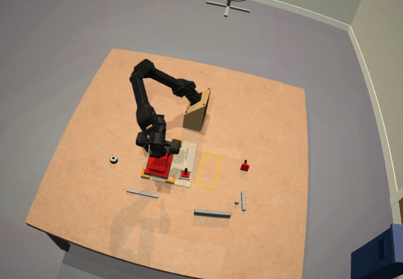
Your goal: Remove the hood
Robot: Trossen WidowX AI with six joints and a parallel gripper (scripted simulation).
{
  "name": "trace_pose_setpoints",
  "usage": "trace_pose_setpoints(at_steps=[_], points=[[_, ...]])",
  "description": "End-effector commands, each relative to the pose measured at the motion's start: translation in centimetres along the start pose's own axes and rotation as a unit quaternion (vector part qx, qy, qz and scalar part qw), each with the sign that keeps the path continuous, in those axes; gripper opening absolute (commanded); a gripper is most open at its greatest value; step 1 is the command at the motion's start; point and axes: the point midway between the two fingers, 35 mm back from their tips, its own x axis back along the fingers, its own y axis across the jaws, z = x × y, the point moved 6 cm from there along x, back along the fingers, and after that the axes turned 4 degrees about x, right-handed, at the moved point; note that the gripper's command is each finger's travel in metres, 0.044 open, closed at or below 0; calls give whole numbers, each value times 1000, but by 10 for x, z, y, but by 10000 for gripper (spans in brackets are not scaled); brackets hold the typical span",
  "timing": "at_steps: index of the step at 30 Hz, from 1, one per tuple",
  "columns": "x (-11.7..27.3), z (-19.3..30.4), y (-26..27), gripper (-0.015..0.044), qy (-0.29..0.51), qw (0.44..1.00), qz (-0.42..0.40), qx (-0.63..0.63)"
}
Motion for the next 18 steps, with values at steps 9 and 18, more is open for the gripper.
trace_pose_setpoints(at_steps=[9,18], points=[[-11,0,3,440,3,1000,-3,6],[-19,-1,3,440,3,1000,-3,6]])
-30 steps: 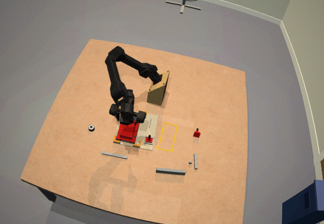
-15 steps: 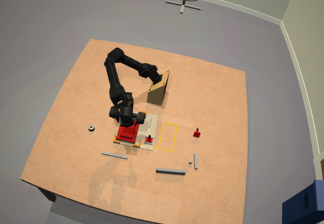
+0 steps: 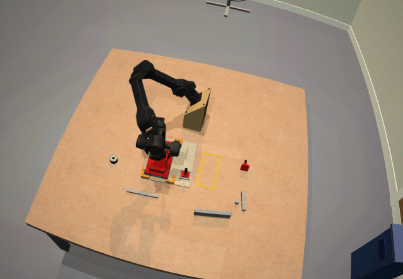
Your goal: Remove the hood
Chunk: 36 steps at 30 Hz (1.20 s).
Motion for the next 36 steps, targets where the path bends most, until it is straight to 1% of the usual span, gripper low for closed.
trace_pose_setpoints(at_steps=[1,36], points=[[-5,1,2,440,3,1000,-1,6],[-34,2,3,440,3,1000,0,6]])
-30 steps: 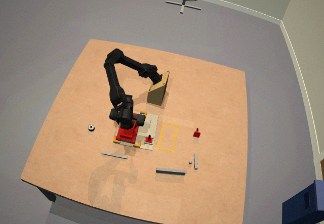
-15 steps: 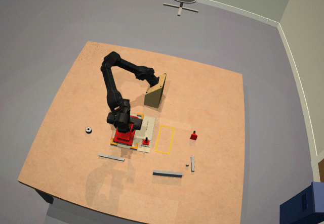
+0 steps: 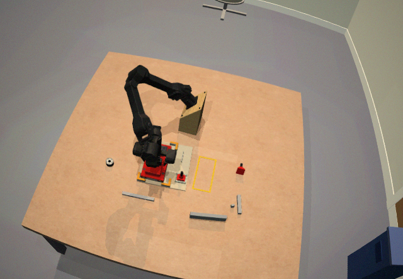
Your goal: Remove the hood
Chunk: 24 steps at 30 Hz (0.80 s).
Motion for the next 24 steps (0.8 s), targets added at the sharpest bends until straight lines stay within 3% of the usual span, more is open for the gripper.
trace_pose_setpoints(at_steps=[1,24], points=[[-5,2,2,440,3,1000,2,6],[-16,2,2,440,3,1000,3,6]])
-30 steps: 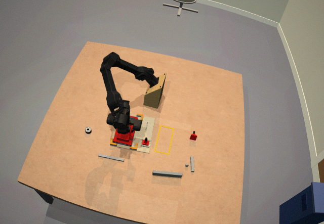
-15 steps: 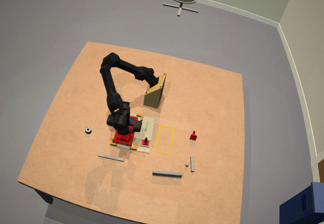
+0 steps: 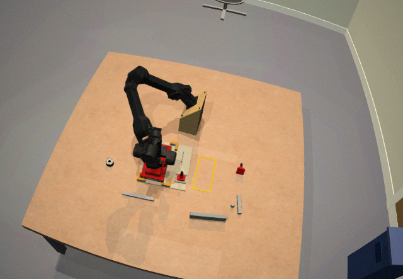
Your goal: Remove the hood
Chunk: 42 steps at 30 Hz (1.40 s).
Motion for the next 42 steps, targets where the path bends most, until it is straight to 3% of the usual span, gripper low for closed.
trace_pose_setpoints(at_steps=[1,26,29,39,42], points=[[-3,1,1,440,2,1000,3,5],[-16,1,1,440,2,1000,3,5],[-13,0,0,361,0,1000,0,0],[-13,0,0,295,0,1000,0,0],[-12,0,0,216,0,1000,0,0]])
